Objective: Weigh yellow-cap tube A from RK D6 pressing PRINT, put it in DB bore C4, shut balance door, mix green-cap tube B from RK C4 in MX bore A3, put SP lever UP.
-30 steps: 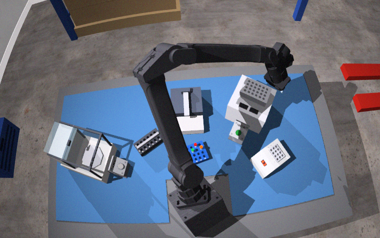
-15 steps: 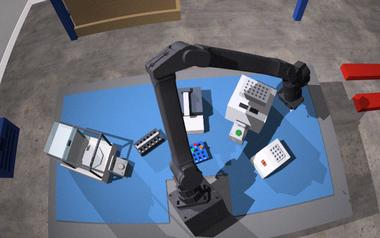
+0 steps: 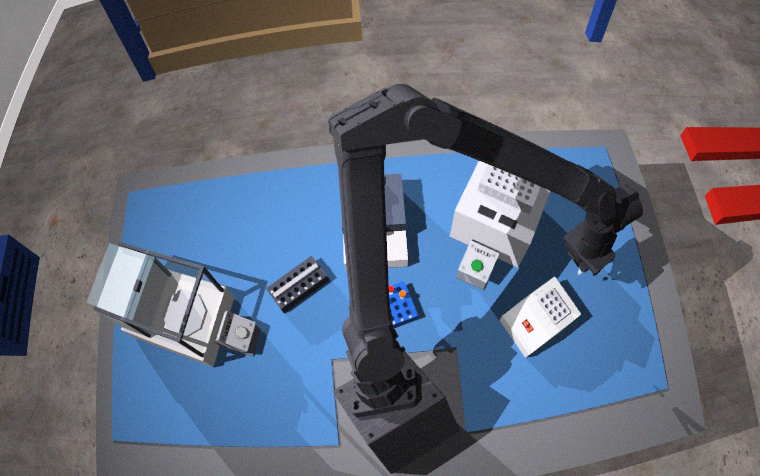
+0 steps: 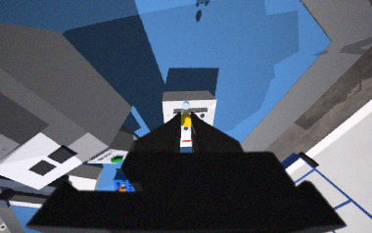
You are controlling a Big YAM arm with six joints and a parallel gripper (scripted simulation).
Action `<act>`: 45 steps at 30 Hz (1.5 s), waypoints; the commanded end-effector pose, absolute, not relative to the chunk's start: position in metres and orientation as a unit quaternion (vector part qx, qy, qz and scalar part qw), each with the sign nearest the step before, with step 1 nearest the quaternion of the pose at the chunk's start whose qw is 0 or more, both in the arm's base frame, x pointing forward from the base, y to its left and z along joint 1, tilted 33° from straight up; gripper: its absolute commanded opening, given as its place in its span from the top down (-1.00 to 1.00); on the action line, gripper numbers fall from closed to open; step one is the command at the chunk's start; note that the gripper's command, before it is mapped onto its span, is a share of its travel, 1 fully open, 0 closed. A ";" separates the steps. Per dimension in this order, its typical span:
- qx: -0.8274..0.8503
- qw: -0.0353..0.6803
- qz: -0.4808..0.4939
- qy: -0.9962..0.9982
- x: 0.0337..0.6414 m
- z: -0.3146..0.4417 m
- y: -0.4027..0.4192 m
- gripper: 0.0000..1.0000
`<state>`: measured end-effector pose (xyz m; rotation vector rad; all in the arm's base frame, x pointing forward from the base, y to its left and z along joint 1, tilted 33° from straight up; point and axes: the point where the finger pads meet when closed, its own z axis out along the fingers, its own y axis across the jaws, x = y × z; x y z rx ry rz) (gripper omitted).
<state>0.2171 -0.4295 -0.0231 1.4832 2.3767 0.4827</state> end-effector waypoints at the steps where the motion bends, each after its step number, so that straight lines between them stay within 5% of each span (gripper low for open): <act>1: 0.503 0.158 0.181 0.830 0.207 -0.022 -0.449 0.82; 11: 0.514 0.140 0.248 0.810 0.156 -0.081 -0.398 0.82; 45: 0.507 0.152 0.235 0.815 0.169 -0.065 -0.408 0.82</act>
